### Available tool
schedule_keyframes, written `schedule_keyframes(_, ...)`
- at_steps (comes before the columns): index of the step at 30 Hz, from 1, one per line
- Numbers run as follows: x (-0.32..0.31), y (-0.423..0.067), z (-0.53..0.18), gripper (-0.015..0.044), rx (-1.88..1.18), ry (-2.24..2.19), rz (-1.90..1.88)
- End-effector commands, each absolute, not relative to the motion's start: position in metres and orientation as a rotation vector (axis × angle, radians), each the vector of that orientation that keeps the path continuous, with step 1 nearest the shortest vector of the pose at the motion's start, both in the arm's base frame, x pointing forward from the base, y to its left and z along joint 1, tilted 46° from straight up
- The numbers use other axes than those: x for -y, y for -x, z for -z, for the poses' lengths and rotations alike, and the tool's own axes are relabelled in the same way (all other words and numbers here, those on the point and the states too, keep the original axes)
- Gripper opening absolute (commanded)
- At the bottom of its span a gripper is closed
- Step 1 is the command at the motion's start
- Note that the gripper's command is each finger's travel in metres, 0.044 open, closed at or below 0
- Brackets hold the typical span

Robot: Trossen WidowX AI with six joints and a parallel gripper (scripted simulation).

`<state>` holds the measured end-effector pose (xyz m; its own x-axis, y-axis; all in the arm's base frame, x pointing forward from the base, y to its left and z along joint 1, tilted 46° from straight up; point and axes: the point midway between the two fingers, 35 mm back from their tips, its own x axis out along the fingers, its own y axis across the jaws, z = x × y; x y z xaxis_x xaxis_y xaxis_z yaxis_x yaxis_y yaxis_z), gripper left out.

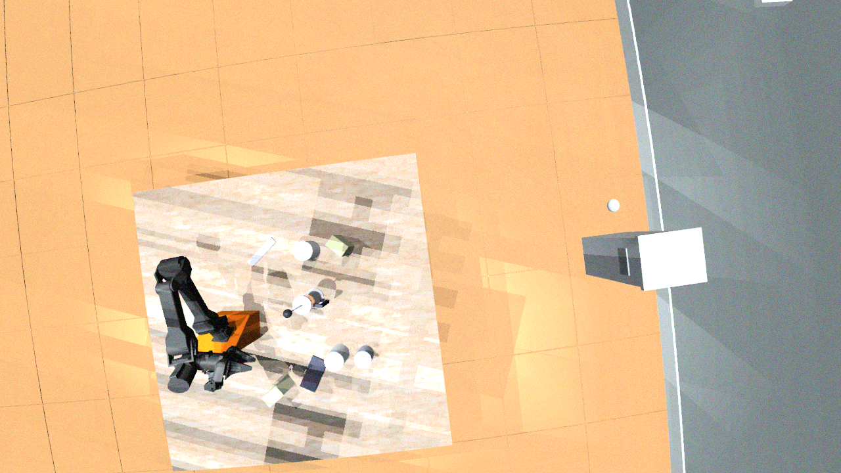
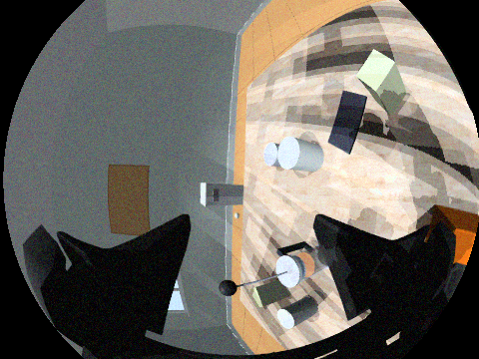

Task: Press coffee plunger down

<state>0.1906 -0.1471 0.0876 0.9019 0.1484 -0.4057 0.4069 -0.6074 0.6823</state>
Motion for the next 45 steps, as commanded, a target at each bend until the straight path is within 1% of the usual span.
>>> schedule_keyframes(1,0.147,-0.192,-0.089,0.0426,-0.401,-2.202,0.381)
schedule_keyframes(2,0.147,-0.194,-0.092,0.0440,-0.412,-2.168,0.359)
schedule_keyframes(5,0.144,-0.208,-0.109,0.0440,-0.464,-1.961,0.229)
schedule_keyframes(10,0.129,-0.237,-0.152,0.0440,-0.516,-1.466,-0.084)
schedule_keyframes(16,0.100,-0.263,-0.206,0.0440,-0.437,-0.903,-0.441)
schedule_keyframes(20,0.086,-0.271,-0.227,0.0440,-0.369,-0.692,-0.565)
schedule_keyframes(26,0.075,-0.273,-0.215,0.0440,-0.376,-0.675,-0.571)
schedule_keyframes(33,0.044,-0.272,-0.186,0.0440,-0.367,-0.681,-0.566)
schedule_keyframes(45,0.039,-0.278,-0.185,0.0440,-0.371,-0.678,-0.566)
